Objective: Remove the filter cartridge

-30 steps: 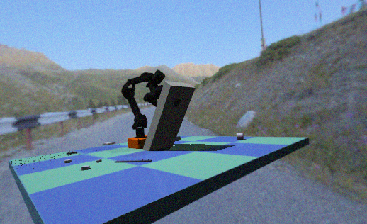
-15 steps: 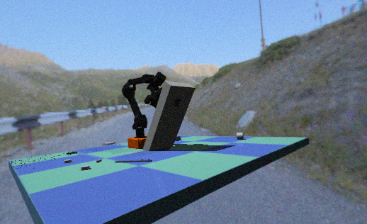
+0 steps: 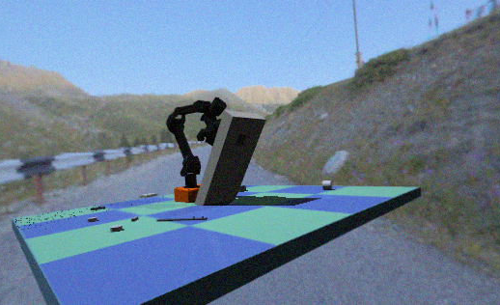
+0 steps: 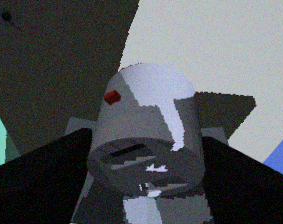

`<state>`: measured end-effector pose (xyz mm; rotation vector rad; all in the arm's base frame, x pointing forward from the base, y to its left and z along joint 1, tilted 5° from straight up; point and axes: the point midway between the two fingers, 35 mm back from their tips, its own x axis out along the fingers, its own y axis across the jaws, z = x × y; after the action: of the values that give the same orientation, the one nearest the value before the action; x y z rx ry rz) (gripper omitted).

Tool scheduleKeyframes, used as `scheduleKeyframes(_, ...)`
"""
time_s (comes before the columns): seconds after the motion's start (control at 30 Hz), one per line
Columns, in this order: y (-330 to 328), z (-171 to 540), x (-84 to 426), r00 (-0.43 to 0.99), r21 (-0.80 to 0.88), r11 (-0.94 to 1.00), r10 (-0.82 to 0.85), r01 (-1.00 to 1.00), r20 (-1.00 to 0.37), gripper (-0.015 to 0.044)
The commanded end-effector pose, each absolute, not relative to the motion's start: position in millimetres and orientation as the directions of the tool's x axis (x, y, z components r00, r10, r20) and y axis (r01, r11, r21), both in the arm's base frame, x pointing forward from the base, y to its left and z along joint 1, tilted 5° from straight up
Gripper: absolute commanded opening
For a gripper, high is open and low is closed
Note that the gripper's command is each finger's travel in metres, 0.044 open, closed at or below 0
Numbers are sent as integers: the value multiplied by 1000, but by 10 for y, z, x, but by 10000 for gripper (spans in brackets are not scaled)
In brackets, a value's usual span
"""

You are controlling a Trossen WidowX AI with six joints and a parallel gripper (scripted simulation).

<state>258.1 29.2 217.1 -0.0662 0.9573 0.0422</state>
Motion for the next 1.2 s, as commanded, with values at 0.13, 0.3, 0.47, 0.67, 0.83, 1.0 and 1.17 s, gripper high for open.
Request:
scheduleKeyframes(0.13, 308, 2362, 2688, 582, -37, 997, 8, -65, -813, 0)
scheduleKeyframes(0.3, 315, 2544, 2609, 581, -37, 997, 8, -65, -814, 0)
scheduleKeyframes(0.47, 318, 2746, 2500, 580, -37, 997, 8, -65, -814, 0)
scheduleKeyframes(0.67, 313, 2976, 2346, 579, -37, 997, 8, -65, -815, 0)
scheduleKeyframes(0.83, 309, 3112, 2236, 578, -36, 997, 8, -65, -816, 0)
scheduleKeyframes(1.0, 430, 3088, 2261, 572, -33, 997, 10, -65, -820, 0)
scheduleKeyframes(1.17, 578, 3061, 2281, 567, -30, 998, 11, -64, -824, 0)
